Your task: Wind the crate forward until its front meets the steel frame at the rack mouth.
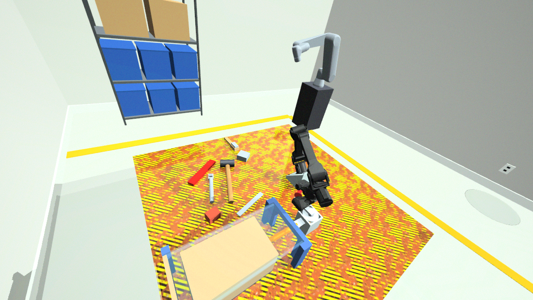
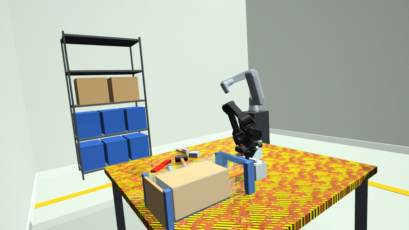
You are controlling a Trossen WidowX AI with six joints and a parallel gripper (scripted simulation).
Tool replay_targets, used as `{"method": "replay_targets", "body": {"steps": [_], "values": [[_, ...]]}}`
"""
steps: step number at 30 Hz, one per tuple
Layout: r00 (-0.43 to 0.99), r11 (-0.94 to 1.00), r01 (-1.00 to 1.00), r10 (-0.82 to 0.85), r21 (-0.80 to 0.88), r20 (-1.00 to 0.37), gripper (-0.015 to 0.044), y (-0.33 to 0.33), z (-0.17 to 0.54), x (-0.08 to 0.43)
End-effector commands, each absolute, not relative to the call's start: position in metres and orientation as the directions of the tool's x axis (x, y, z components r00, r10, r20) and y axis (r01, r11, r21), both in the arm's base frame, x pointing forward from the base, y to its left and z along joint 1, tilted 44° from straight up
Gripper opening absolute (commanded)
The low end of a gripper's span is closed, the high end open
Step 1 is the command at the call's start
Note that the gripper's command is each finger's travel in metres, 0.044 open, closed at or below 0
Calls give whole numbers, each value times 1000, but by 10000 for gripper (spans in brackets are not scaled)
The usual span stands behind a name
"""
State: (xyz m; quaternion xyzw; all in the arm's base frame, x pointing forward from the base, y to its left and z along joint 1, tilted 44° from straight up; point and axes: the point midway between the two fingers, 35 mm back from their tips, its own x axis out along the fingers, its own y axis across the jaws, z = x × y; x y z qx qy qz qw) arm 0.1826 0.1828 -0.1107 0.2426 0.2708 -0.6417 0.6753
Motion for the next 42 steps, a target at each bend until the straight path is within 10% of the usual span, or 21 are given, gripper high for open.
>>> {"method": "replay_targets", "body": {"steps": [1, 42], "values": [[20, 25, 1000, -735, 2, -678, 0, 180, -114, 180], [26, 78, 996, -735, -46, -678, 0, 180, -114, 183]]}}
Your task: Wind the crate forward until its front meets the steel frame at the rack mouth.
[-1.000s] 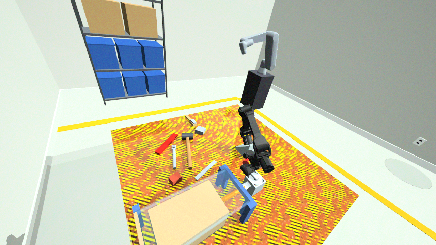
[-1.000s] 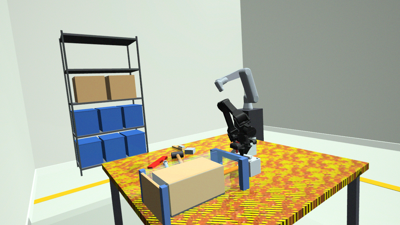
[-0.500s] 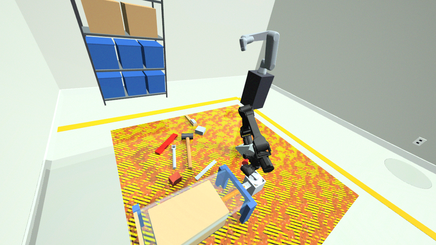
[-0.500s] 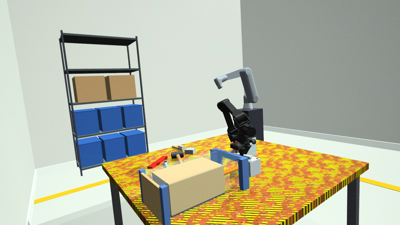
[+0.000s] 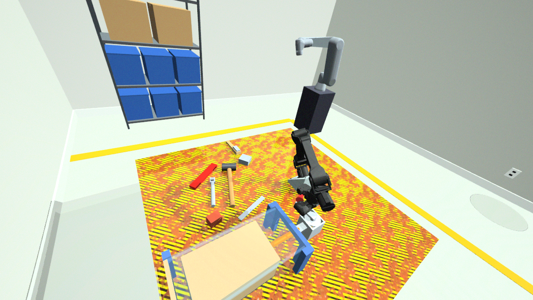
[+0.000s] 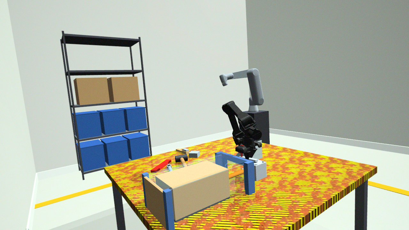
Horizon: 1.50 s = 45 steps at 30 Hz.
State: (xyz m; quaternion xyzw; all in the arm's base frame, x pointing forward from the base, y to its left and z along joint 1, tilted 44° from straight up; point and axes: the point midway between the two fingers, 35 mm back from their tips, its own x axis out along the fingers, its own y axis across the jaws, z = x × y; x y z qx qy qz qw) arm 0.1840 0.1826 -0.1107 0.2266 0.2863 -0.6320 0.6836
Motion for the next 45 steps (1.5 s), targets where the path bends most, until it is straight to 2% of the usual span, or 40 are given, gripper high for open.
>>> {"method": "replay_targets", "body": {"steps": [1, 45], "values": [[26, 78, 996, -735, -46, -678, 0, 180, -114, 183], [21, 37, 999, -735, -9, -678, 0, 180, -114, 181]]}}
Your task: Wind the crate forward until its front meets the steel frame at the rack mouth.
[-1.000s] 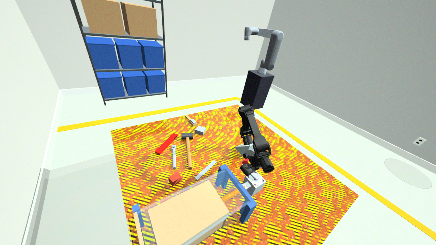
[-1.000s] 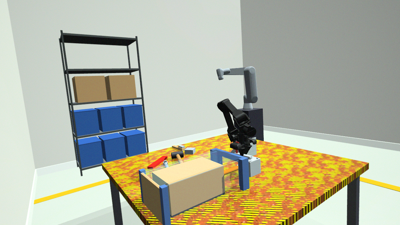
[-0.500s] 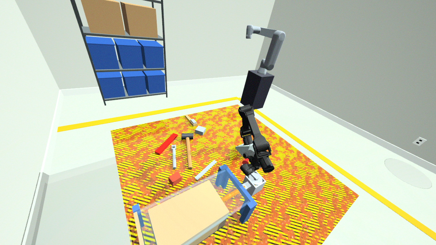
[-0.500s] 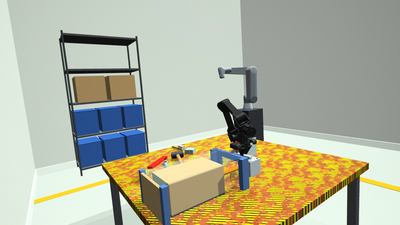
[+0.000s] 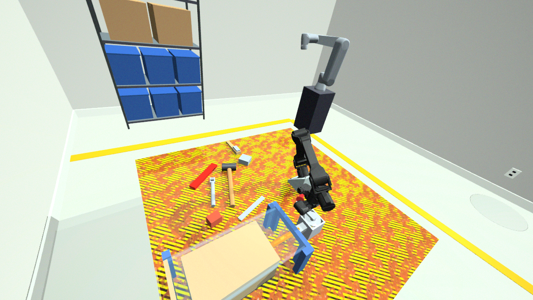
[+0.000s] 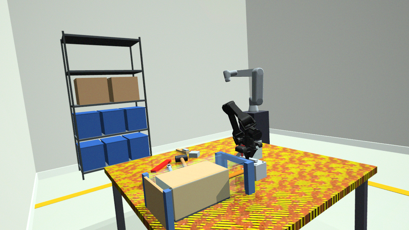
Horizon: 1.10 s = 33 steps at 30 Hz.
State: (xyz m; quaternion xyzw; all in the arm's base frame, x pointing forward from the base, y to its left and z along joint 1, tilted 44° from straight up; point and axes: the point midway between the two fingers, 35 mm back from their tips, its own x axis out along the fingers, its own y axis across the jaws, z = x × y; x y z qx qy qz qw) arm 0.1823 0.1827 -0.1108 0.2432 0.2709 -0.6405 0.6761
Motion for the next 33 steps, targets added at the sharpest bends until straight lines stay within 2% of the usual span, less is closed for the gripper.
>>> {"method": "replay_targets", "body": {"steps": [1, 16, 22, 33], "values": [[21, 37, 999, -735, -9, -678, 0, 180, -114, 181], [18, 5, 1000, -735, 20, -678, 0, 180, -114, 179], [28, 91, 994, -735, -58, -678, 0, 180, -114, 184], [32, 130, 987, -734, -94, -678, 0, 181, -114, 187]]}}
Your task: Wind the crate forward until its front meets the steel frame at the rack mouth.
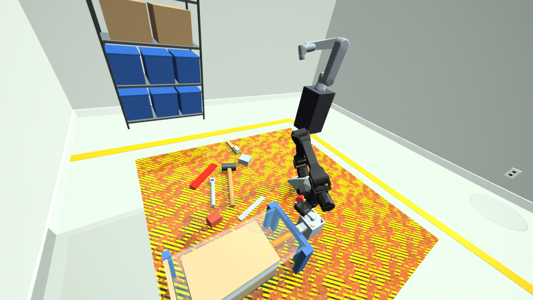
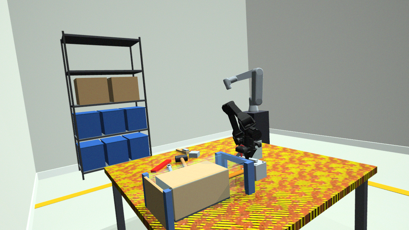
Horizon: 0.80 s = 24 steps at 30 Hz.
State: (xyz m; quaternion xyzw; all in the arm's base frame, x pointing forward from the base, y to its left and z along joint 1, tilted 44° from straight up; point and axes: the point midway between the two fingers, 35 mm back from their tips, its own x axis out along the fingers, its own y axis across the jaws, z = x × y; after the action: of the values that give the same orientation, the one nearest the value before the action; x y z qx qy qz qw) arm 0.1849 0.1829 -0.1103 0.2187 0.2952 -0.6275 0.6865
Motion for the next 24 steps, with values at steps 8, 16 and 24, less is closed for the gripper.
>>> {"method": "replay_targets", "body": {"steps": [8, 16, 24], "values": [[32, 126, 988, -734, -90, -678, 0, 181, -114, 187], [29, 98, 993, -734, -64, -678, 0, 181, -114, 185], [25, 65, 997, -735, -34, -678, 0, 181, -114, 183]]}}
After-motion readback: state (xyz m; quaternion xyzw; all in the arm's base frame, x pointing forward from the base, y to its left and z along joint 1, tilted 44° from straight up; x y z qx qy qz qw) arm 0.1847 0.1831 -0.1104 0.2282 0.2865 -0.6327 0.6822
